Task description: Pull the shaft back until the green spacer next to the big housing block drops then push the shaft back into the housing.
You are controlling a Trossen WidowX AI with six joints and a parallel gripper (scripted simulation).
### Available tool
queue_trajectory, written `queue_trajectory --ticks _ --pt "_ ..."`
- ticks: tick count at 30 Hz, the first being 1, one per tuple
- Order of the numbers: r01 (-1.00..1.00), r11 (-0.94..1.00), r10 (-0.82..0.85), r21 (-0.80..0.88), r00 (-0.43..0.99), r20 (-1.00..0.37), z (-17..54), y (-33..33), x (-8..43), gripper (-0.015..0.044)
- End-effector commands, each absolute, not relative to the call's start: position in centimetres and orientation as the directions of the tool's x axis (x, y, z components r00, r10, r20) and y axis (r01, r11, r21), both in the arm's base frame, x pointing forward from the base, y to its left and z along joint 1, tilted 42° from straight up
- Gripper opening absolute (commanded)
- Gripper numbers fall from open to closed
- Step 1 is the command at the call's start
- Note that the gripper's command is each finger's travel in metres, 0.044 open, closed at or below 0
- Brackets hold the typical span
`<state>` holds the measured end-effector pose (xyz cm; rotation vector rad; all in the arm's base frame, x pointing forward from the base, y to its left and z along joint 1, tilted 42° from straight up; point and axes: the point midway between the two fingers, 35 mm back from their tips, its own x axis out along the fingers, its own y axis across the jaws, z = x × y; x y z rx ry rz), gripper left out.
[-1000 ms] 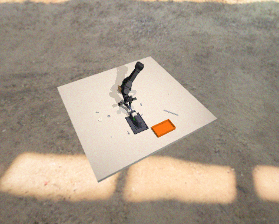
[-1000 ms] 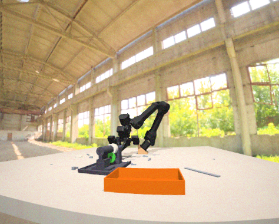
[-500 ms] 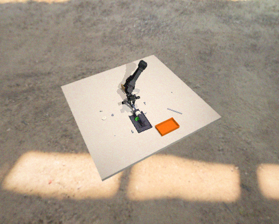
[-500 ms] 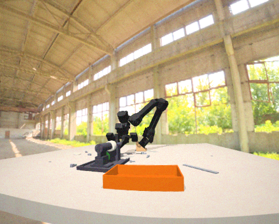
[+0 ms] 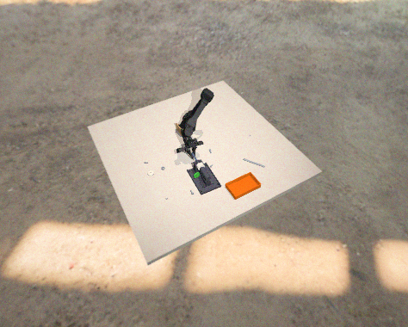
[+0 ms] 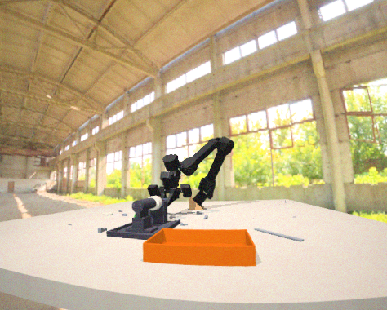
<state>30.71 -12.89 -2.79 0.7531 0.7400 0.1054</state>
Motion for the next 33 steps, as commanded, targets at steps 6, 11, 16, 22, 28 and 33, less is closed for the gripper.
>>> queue_trajectory --ticks 6,11,16,22,28,33 --pt "0.160 0.740 0.343 0.654 0.747 -0.570 -2.74 -12.96 31.01 0.0000" --pt "0.159 0.740 0.343 0.654 0.747 -0.570 -2.74 -12.99 31.16 0.0000" --pt "0.159 0.740 0.343 0.654 0.747 -0.570 -2.74 -13.02 31.32 0.0000" --pt "0.159 0.740 0.343 0.654 0.747 -0.570 -2.74 -13.07 31.50 0.0000" --pt "0.159 0.740 0.343 0.654 0.747 -0.570 -2.74 -13.11 31.69 0.0000" --pt "0.159 0.740 0.343 0.654 0.747 -0.569 -2.75 -13.14 31.84 0.0000"
